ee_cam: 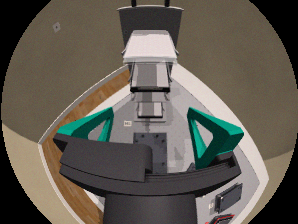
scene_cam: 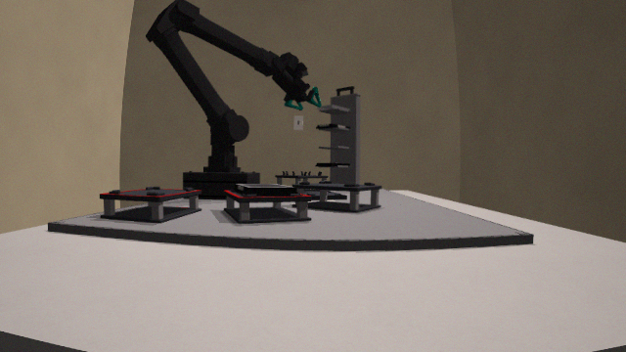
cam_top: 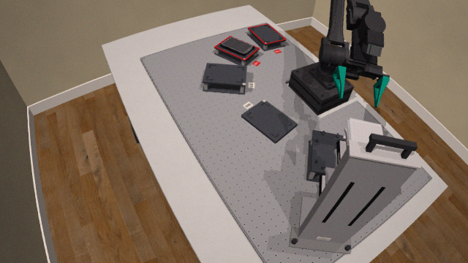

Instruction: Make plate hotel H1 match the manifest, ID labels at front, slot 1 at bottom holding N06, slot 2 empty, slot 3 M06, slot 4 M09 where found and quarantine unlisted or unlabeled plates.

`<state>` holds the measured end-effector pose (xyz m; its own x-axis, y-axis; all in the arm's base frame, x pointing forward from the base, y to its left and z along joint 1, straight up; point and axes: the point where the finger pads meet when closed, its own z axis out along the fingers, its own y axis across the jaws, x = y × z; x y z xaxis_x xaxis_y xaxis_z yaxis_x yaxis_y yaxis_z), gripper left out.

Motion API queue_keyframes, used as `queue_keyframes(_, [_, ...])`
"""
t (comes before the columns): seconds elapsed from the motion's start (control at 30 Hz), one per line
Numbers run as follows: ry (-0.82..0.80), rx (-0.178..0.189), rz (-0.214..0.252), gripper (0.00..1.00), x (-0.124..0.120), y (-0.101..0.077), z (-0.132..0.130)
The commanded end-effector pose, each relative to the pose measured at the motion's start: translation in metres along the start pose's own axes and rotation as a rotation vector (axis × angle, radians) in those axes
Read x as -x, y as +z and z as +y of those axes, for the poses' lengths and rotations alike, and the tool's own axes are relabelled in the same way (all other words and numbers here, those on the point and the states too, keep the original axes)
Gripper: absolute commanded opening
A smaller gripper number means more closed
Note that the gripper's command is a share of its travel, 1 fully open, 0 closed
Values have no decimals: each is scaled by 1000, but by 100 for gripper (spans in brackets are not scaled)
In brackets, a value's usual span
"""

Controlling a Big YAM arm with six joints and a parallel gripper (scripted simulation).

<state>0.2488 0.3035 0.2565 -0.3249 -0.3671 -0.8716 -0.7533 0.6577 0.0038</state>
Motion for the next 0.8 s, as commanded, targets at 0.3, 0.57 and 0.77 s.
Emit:
queue_keyframes(0.3, [-2, 4, -19, 100, -7, 10, 3])
queue_keyframes(0.57, [-2, 4, -19, 100, -17, 15, 3])
queue_keyframes(0.77, [-1, 4, -19, 100, -25, 19, 3])
